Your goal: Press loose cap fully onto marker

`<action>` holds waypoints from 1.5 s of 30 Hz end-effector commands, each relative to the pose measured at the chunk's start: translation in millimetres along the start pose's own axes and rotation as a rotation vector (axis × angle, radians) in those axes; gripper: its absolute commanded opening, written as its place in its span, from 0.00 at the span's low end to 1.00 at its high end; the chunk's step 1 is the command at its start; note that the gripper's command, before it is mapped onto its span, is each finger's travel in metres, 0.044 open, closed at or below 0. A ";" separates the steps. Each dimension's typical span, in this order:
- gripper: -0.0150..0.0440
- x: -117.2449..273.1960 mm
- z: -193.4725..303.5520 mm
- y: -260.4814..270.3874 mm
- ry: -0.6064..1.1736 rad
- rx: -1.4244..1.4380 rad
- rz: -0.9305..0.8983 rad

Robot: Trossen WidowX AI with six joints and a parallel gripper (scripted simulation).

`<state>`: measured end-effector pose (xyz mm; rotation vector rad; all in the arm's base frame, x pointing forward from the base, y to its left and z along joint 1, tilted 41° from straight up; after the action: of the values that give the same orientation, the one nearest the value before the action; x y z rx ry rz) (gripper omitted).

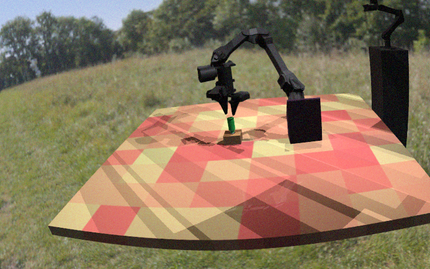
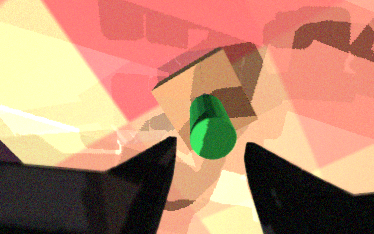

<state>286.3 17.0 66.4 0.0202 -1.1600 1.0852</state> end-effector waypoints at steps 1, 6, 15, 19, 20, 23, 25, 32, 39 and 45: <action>0.38 12.1 0.4 -4.7 -0.001 -0.647 -0.021; 0.25 16.4 2.0 -5.7 0.010 -0.984 -0.026; 0.25 16.4 2.0 -5.7 0.010 -0.984 -0.026; 0.25 16.4 2.0 -5.7 0.010 -0.984 -0.026; 0.25 16.4 2.0 -5.7 0.010 -0.984 -0.026; 0.25 16.4 2.0 -5.7 0.010 -0.984 -0.026; 0.25 15.6 2.0 -5.7 0.010 -0.984 -0.026; 0.25 6.8 2.1 -5.5 0.010 -0.984 -0.026; 0.25 -4.0 2.2 -5.2 0.010 -0.984 -0.025; 0.25 -13.2 2.2 -5.0 0.010 -0.984 -0.025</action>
<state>290.5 8.8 65.5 -0.7299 -1.5797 0.3879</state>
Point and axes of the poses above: the point midway between the two fingers, 35 mm back from their tips, its own x axis back along the fingers, its own y axis across the jaws, z = x × y, the point moved 4 cm from there along x, back along the fingers, and after that the axes turned 8 degrees about -x, right-handed, at the moved point
